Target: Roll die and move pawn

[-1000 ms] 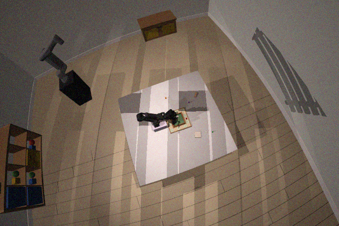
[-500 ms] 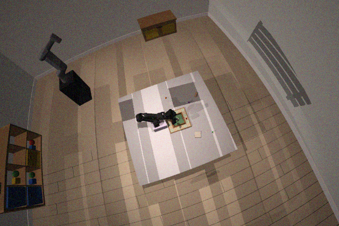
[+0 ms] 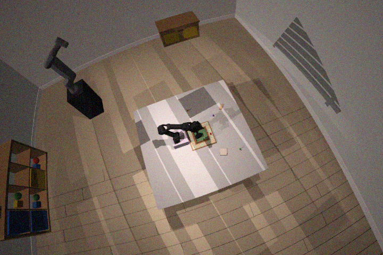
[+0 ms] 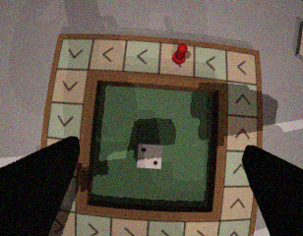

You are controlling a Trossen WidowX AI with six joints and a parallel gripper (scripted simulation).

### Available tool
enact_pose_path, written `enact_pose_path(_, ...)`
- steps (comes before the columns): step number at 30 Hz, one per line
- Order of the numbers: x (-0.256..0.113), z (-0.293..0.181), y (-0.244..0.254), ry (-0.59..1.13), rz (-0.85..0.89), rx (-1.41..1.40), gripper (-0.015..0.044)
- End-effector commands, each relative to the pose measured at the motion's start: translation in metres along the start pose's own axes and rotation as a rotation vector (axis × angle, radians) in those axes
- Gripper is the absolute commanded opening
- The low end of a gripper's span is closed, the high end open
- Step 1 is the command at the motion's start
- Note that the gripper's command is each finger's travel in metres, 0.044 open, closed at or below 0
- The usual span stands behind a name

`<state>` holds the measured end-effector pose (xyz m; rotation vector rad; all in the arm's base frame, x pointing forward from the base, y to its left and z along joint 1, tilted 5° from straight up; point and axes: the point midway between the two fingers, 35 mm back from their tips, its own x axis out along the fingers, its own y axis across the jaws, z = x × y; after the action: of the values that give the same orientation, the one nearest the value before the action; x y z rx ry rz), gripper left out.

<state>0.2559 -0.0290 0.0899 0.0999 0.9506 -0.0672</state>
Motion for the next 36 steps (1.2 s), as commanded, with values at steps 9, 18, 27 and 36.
enact_pose_path(9,0.030,-0.003,0.000,0.475,-0.005,-0.010,0.0440)
enact_pose_path(18,0.049,0.027,-0.007,0.453,0.023,-0.123,0.0309)
enact_pose_path(27,0.113,0.083,-0.027,0.505,0.105,-0.436,0.0200)
enact_pose_path(36,0.120,0.080,-0.027,0.506,0.107,-0.442,0.0200)
